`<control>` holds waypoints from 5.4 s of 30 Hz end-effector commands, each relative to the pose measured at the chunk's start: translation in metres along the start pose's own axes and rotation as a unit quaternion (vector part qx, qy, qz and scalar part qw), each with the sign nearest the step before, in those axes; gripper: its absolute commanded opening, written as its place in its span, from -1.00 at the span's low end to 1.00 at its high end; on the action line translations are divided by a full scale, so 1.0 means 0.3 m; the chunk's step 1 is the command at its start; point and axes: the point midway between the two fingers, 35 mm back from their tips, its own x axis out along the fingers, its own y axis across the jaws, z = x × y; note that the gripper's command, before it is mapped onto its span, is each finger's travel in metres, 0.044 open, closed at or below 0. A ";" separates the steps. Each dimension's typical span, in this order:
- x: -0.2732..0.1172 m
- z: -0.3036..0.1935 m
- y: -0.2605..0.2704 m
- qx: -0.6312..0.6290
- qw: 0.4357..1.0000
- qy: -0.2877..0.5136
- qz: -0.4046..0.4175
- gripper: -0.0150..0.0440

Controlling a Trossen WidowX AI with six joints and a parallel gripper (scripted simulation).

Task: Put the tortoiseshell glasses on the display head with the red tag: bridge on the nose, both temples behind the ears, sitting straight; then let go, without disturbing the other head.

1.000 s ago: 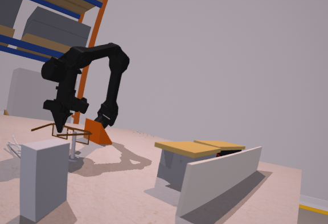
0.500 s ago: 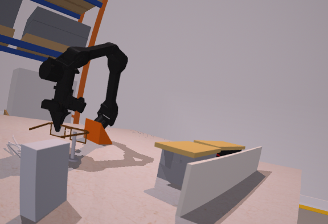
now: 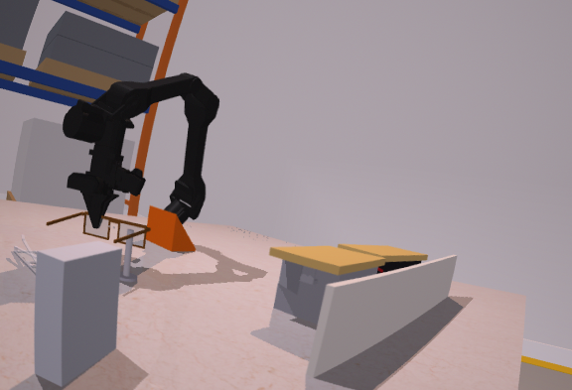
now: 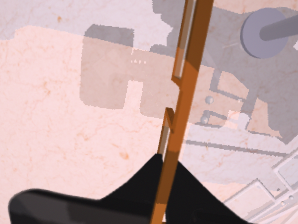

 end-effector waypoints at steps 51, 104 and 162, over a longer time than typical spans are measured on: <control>-0.172 0.015 0.002 0.000 1.000 0.002 0.000 -0.49; -0.310 0.156 0.081 0.735 0.661 -0.137 0.069 -0.49; -0.488 0.308 0.170 0.891 -0.299 -0.042 0.339 -0.49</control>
